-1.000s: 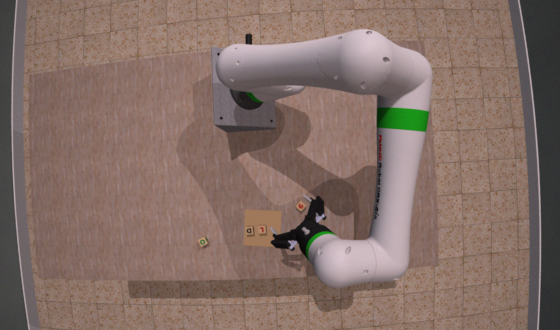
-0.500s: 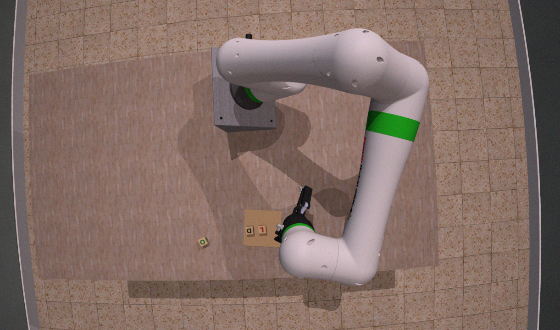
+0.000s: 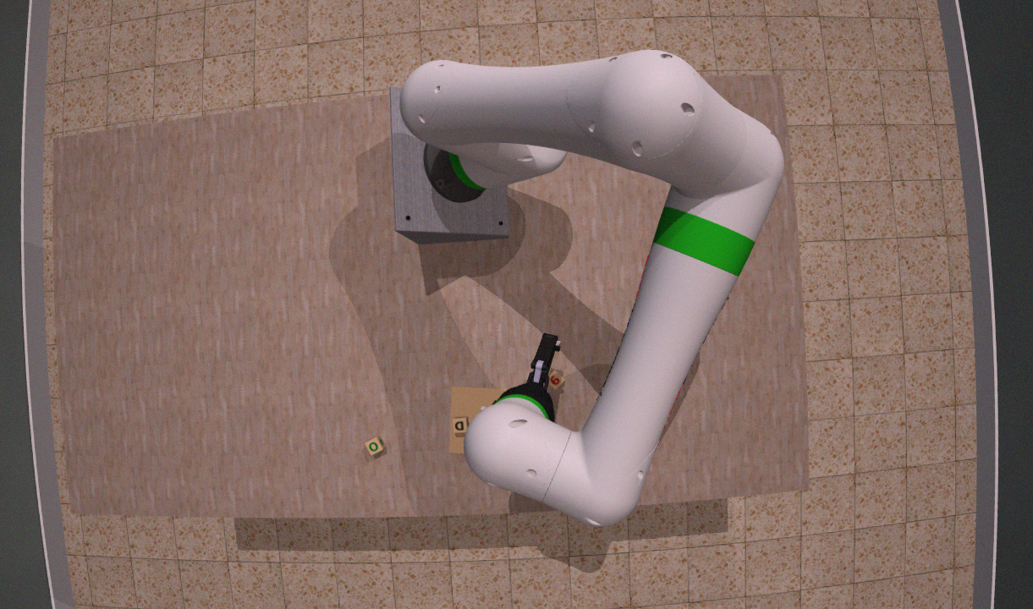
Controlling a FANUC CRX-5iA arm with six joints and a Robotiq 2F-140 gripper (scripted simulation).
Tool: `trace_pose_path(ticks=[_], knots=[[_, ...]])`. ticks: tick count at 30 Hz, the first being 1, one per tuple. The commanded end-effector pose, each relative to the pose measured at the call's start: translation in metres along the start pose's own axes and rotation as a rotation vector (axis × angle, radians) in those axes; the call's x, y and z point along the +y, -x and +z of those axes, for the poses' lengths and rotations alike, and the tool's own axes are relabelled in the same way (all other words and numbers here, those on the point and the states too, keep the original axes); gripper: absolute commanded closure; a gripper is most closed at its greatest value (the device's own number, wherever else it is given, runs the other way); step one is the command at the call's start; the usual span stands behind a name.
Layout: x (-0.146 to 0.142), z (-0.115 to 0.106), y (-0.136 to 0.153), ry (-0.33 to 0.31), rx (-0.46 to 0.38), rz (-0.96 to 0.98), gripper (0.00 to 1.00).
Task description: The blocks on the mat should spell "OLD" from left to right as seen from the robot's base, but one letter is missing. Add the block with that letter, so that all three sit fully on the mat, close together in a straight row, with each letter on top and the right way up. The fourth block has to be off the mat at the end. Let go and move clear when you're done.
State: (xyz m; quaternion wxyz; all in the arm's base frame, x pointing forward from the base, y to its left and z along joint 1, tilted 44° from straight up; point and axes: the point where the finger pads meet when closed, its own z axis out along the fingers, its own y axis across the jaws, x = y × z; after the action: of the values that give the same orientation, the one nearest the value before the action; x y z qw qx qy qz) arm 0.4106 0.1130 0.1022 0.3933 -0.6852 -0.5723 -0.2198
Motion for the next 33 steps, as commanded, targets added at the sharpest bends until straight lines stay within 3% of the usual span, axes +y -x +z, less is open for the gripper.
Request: trace_pose_path(ticks=[1,14,33], knots=[[0.002,0.007,-0.005,0.019,0.081,-0.109,0.0],[0.008,0.012,-0.014,0.082,0.187,-0.265,0.0],[0.009,0.013,-0.015,0.091,0.199,-0.284,0.0]])
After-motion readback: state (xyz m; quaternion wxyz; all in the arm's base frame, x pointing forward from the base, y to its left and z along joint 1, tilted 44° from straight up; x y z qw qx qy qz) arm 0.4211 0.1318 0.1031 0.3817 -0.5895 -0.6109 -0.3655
